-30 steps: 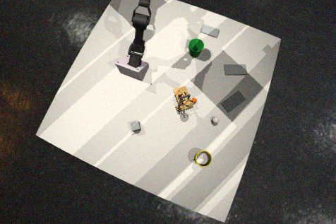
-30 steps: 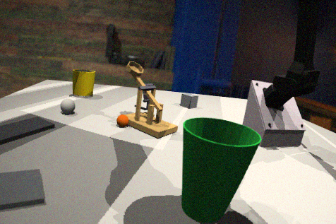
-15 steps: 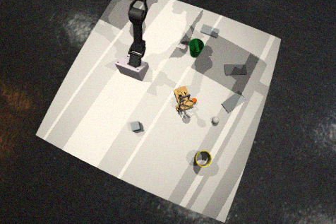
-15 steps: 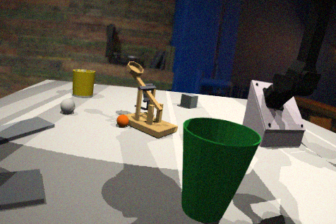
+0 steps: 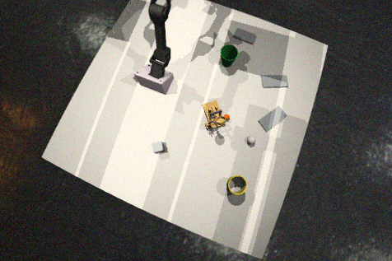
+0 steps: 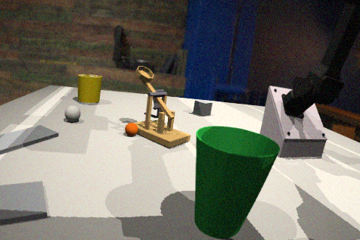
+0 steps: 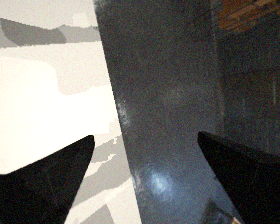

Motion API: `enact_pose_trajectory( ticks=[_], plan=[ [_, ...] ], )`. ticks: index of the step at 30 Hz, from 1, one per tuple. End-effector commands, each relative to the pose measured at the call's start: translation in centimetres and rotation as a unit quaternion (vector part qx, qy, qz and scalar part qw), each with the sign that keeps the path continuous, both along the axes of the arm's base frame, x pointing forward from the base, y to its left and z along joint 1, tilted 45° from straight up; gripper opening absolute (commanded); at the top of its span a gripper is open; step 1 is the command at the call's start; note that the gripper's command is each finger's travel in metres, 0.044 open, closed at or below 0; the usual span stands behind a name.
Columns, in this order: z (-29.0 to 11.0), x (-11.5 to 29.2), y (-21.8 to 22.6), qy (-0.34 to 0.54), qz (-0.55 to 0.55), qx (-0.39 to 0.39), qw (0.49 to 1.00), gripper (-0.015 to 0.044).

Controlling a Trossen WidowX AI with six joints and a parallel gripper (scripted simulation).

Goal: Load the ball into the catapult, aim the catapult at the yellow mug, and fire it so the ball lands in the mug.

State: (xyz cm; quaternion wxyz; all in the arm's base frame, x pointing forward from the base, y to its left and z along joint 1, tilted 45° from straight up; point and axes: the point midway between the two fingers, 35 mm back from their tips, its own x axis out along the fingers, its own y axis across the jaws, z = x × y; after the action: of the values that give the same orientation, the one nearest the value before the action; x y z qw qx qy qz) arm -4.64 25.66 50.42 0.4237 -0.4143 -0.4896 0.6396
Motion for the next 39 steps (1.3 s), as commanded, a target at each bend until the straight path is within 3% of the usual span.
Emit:
enact_pose_trajectory(
  ticks=[1, 21, 39],
  plan=[
    [-1.0, 1.1, 1.5, 0.017, -0.021, -0.025, 0.999, 0.0440],
    [-6.0, 8.5, 6.6, 0.136, -0.140, -0.130, 0.972, 0.0440],
    [-11.0, 17.7, 8.5, 0.272, -0.267, -0.193, 0.904, 0.0440]
  ],
)
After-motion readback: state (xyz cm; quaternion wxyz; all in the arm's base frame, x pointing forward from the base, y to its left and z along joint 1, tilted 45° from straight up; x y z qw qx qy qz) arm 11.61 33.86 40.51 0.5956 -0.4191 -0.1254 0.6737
